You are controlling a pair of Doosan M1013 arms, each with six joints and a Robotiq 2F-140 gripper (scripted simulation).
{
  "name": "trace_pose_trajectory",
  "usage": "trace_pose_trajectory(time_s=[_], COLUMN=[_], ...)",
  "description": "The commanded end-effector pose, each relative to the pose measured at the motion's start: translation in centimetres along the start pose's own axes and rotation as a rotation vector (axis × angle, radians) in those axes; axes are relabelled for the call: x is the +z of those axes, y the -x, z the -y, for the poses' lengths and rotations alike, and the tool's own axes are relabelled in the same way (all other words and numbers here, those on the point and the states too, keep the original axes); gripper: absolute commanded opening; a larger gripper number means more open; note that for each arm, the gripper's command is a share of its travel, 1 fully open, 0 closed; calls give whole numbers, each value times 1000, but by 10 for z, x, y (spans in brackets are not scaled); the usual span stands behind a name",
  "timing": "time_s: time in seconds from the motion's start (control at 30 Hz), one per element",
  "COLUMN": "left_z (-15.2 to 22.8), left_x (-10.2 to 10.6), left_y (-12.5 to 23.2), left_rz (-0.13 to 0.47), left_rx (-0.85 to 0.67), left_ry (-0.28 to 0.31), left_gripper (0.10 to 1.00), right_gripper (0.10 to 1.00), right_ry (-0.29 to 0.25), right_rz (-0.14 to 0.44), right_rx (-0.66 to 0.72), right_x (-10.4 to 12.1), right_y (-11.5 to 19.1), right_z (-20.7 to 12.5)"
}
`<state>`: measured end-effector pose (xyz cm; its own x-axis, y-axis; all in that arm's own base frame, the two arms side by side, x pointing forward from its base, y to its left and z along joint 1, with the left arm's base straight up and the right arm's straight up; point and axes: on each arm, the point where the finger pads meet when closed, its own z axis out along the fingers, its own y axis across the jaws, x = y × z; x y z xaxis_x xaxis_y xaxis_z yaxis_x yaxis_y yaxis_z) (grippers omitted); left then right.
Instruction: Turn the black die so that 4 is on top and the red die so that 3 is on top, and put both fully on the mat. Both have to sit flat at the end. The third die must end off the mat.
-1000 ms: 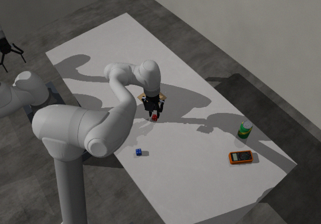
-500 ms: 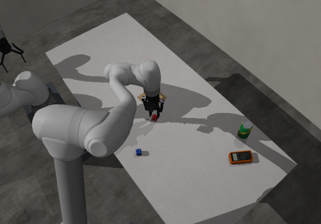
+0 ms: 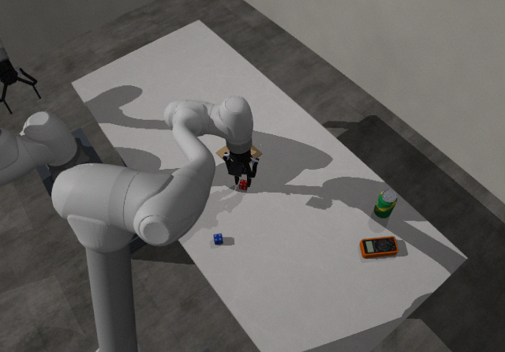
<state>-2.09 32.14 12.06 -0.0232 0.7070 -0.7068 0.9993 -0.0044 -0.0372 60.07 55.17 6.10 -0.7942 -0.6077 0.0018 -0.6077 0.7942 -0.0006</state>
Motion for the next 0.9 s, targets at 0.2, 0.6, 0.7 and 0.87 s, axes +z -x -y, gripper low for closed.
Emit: trace_pose_trajectory(time_s=[0.2,0.6,0.7,0.87], left_z=[0,0,0,0], left_x=[0,0,0,0], left_y=[0,0,0,0], left_rz=[-1,-1,-1,-1], left_rx=[0,0,0,0], left_ry=[0,0,0,0], left_gripper=[1000,1000,1000,1000], right_gripper=[351,351,351,351], right_ry=[1,1,1,1], right_rz=[2,2,2,2], right_rx=[0,0,0,0], right_x=[12,25,25,25], right_y=[1,1,1,1], right_z=[0,0,0,0])
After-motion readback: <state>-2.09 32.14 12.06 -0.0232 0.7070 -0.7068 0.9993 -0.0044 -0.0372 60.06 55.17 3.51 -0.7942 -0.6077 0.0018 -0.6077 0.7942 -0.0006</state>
